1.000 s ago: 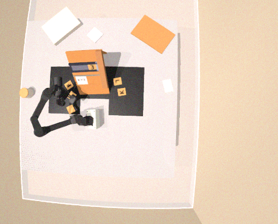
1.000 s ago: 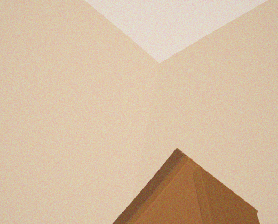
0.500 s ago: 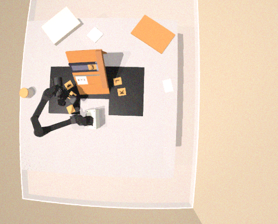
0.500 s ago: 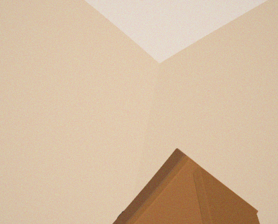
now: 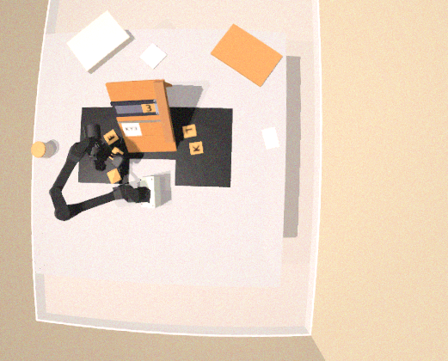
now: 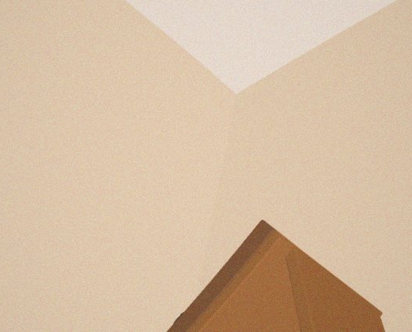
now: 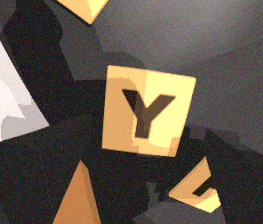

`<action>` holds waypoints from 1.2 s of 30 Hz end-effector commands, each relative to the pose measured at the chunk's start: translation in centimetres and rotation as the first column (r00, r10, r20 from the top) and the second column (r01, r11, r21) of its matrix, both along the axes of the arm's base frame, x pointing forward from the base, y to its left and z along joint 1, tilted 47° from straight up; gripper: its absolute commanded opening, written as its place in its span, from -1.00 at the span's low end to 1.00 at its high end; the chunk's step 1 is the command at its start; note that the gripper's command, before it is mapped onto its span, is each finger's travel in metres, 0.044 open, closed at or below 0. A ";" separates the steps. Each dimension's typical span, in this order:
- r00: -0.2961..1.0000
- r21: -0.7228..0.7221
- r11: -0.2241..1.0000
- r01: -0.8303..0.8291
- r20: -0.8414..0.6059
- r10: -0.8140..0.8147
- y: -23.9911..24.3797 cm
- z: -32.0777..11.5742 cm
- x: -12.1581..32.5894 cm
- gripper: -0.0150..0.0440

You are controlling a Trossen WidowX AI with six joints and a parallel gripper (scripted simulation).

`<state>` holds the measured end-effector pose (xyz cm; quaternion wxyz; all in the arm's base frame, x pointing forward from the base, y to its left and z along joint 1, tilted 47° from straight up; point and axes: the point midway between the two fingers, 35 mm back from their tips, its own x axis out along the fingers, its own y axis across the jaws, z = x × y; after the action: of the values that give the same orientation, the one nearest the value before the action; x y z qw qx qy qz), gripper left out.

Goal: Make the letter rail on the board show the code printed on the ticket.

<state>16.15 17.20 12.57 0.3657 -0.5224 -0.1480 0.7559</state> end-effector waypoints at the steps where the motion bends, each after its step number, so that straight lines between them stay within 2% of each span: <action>1: 1.000 -0.005 1.000 0.003 -0.006 -0.003 -0.1 -0.2 -0.1 0.66; 36: 1.000 -0.004 1.000 0.003 -0.006 -0.003 1.3 -1.4 -0.5 0.66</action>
<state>15.79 18.56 11.34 0.3661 -0.5226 -0.1491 0.7554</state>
